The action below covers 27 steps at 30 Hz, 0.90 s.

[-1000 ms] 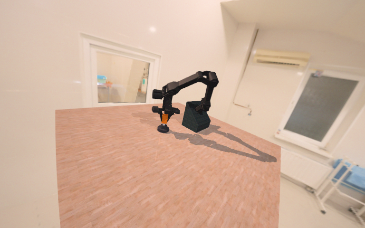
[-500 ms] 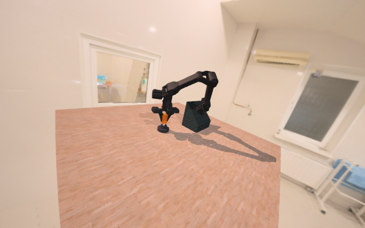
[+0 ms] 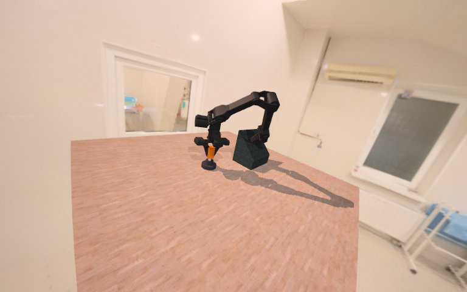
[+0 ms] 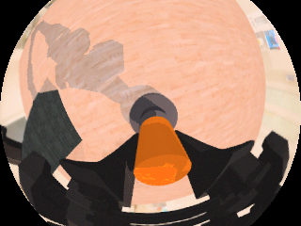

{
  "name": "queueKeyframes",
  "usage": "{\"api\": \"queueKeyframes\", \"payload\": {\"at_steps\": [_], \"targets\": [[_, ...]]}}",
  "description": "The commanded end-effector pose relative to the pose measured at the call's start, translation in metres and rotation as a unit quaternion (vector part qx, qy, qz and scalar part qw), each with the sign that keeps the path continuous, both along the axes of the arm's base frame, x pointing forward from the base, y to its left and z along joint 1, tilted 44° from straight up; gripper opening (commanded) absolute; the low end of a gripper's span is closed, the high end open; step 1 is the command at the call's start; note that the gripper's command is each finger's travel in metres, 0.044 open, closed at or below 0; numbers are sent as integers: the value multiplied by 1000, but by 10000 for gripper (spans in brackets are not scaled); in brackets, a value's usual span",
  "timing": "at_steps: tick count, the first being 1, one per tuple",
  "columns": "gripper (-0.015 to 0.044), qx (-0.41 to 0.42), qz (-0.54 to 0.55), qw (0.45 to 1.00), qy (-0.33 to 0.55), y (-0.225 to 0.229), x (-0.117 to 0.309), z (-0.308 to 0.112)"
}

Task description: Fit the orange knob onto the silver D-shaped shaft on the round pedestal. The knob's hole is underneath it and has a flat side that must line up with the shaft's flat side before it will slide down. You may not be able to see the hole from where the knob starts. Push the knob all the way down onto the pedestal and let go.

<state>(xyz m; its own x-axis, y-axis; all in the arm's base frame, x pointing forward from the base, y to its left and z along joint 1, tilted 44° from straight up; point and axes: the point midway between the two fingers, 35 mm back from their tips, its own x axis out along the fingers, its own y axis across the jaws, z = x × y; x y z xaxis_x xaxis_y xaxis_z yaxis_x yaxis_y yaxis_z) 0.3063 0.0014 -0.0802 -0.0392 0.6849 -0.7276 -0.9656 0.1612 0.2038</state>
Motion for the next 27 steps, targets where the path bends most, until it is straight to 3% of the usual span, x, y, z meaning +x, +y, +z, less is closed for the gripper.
{"api": "queueKeyframes", "payload": {"at_steps": [1,8,15,27], "targets": [[0,0,0,1000,-2,0,1,0],[0,1,3,1000,-5,-3,2,3],[0,4,76,994,-73,-4,3,1],[0,4,76,994,-73,-2,1,1]]}}
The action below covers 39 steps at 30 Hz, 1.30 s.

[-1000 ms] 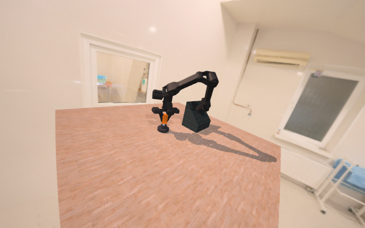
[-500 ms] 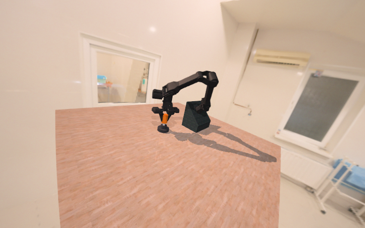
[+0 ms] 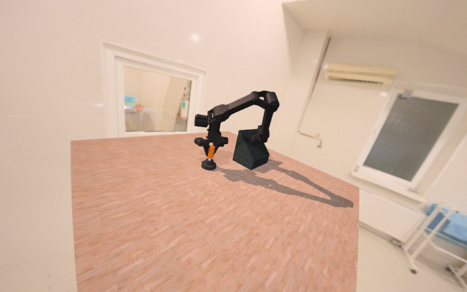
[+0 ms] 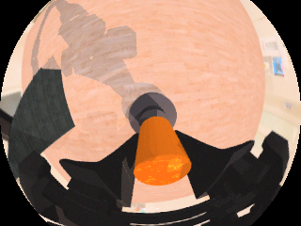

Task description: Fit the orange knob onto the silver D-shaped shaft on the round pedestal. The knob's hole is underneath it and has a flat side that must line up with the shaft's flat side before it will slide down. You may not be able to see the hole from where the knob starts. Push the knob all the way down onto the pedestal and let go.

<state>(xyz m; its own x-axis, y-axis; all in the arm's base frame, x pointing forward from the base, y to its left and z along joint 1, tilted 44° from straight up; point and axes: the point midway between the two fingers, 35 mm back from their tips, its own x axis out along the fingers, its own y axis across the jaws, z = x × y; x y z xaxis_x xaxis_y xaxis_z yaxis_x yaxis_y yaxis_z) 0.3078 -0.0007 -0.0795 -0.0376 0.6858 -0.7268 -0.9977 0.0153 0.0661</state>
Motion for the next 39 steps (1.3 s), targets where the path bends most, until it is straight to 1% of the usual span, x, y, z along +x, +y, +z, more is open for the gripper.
{"api": "queueKeyframes", "payload": {"at_steps": [1,22,24,29,39], "targets": [[0,0,3,1000,-3,1,-1,0],[0,0,3,1000,-3,-1,0,2],[0,0,12,1000,-12,-1,0,2],[0,4,75,995,-71,-2,1,1],[0,4,79,994,-75,0,0,0]]}}
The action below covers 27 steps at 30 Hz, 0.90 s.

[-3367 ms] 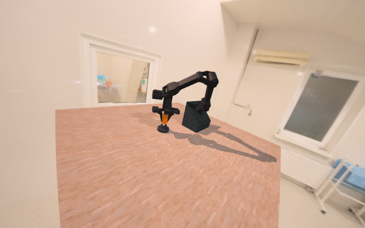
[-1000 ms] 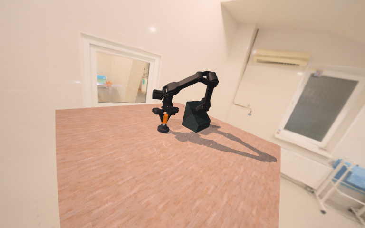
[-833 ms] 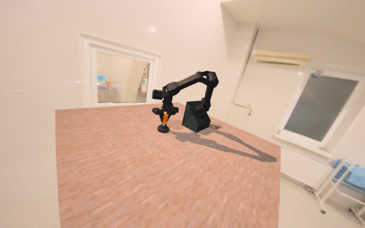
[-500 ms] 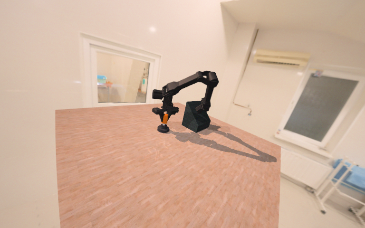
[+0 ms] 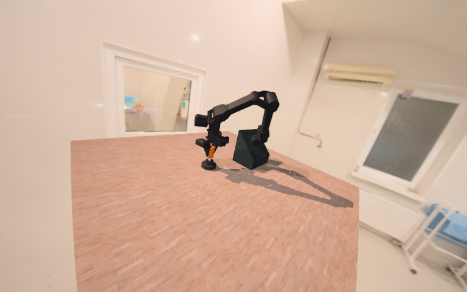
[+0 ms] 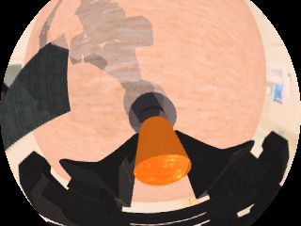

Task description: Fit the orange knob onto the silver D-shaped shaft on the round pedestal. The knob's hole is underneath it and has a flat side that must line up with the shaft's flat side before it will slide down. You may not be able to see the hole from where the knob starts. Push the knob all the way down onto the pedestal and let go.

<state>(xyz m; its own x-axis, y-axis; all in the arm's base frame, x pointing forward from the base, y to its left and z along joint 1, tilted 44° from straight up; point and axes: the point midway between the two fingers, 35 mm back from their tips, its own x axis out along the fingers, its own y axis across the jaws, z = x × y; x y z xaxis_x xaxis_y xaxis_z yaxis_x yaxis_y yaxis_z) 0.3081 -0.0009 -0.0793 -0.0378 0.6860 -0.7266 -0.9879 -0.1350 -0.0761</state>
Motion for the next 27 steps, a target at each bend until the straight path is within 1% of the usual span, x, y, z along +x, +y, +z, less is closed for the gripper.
{"api": "queueKeyframes", "payload": {"at_steps": [1,23,27], "targets": [[0,0,3,1000,-4,0,-1,0],[0,0,3,1000,-4,-1,0,2],[0,1,35,999,-34,-1,0,2]]}}
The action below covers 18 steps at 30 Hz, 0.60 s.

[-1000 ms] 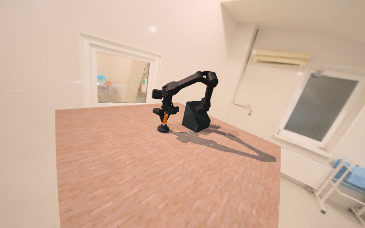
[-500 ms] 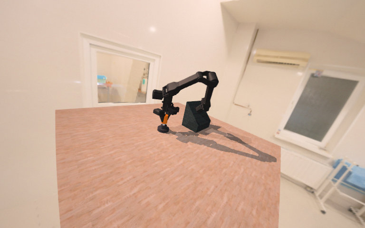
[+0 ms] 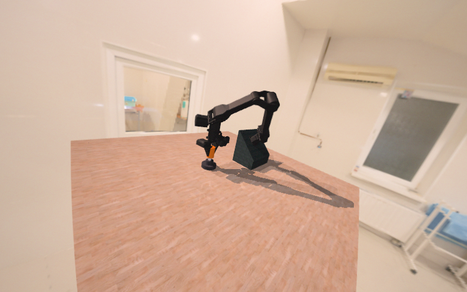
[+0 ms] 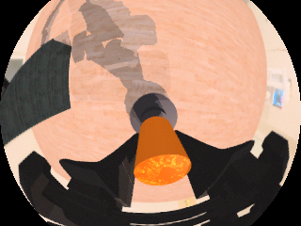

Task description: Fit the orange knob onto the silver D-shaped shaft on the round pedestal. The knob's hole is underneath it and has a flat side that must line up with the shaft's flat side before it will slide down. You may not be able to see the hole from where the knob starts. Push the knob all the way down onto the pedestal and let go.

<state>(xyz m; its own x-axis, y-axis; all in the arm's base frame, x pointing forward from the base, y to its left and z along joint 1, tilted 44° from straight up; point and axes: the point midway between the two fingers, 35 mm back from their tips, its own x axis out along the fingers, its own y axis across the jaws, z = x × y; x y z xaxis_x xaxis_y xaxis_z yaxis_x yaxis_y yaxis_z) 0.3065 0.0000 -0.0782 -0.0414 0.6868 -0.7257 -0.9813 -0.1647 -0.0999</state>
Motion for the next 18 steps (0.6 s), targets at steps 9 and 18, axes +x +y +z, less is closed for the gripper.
{"api": "queueKeyframes", "payload": {"at_steps": [9,18], "targets": [[0,3,64,996,-64,-2,2,-1],[0,3,64,996,-64,0,0,-1]]}}
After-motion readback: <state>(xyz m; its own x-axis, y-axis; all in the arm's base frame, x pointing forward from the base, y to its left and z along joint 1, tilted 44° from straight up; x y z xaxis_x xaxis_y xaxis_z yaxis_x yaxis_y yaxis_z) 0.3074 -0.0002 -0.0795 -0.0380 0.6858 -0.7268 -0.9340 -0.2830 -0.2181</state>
